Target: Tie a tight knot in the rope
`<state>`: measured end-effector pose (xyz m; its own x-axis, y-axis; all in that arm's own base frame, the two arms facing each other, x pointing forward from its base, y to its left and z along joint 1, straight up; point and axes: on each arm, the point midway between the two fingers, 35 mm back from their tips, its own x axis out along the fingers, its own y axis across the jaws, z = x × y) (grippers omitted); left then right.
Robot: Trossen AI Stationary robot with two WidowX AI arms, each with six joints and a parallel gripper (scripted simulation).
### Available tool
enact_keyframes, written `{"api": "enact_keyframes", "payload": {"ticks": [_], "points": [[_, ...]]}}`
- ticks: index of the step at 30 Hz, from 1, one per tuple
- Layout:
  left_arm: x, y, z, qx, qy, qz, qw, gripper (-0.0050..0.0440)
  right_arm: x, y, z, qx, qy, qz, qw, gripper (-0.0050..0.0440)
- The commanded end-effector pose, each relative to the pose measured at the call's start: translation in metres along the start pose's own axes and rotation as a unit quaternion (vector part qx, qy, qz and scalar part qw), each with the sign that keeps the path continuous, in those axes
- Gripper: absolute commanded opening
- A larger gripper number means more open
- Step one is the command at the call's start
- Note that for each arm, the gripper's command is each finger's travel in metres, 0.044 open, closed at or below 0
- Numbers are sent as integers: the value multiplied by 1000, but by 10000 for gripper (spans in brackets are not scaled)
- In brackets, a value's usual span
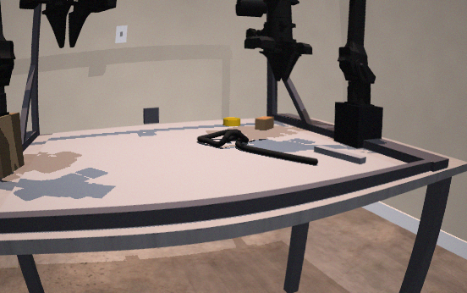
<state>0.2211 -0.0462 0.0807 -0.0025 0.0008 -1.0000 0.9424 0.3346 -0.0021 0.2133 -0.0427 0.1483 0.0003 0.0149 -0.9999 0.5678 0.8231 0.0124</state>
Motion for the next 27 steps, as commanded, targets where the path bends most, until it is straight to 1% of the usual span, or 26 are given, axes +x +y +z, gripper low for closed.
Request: {"api": "enact_keyframes", "payload": {"ticks": [1, 3, 5, 7, 11, 22, 27], "points": [[-5, 3, 2, 108, -5, 10, 994, 100, -4, 1, 0, -2, -7, 6, 1000, 100], [-5, 3, 2, 156, -4, 10, 988, 100, -4, 1, 0, -2, -7, 6, 1000, 100], [-5, 3, 2, 156, -4, 10, 988, 100, -4, 1, 0, -2, -7, 6, 1000, 100], [-5, 3, 2, 233, -4, 11, 972, 100, -4, 1, 0, -2, -7, 6, 1000, 100], [-5, 3, 2, 306, -3, 11, 952, 100, -4, 1, 0, -2, -7, 6, 1000, 100], [-5, 3, 2, 311, -3, 11, 950, 100, -4, 1, 0, -2, -7, 6, 1000, 100], [1, 8, 6, 311, -3, 12, 950, 100, -4, 1, 0, -2, -7, 6, 1000, 100]]}}
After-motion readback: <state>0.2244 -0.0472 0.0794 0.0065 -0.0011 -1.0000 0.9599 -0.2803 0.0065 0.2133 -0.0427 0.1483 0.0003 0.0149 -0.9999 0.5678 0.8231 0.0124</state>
